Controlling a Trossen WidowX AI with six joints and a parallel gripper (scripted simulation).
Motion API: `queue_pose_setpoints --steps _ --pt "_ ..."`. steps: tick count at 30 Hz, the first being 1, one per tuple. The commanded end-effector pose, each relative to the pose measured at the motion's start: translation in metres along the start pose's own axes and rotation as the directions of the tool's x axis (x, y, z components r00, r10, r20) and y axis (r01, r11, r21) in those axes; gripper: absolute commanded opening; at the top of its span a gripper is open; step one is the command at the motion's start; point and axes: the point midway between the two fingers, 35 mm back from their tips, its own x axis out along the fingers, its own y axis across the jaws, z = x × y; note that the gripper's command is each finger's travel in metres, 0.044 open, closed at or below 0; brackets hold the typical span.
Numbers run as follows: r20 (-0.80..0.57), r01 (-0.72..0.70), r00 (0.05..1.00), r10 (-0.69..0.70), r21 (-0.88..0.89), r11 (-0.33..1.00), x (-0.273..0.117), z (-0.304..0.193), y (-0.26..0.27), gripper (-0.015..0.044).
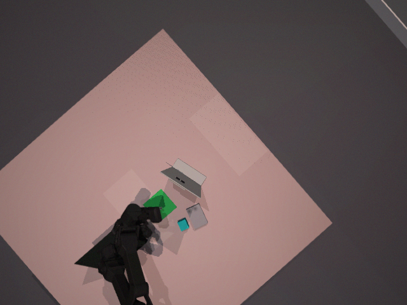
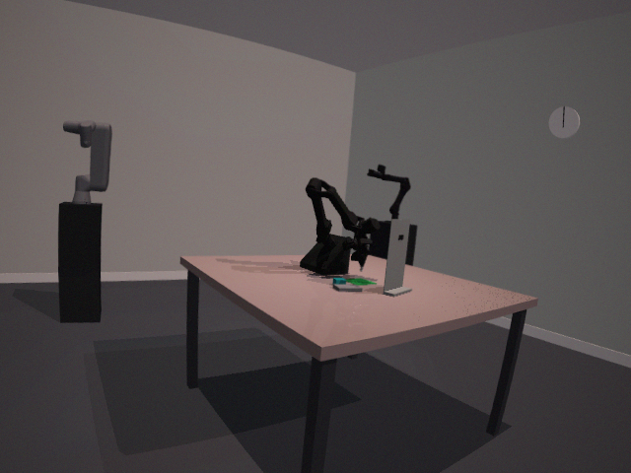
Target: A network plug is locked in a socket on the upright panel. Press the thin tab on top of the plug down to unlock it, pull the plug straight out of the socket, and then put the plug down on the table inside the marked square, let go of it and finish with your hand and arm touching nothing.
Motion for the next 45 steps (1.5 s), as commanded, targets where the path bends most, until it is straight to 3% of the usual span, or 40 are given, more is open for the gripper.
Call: queue_pose_setpoints --steps 1,45 --pt "0.0 0.007 1.0 -0.007 -0.015 1.0 0.003 0.0 -0.005 0.0" --pt "-0.001 0.009 1.0 -0.009 -0.016 1.0 0.028 -0.001 -0.023 0.0"
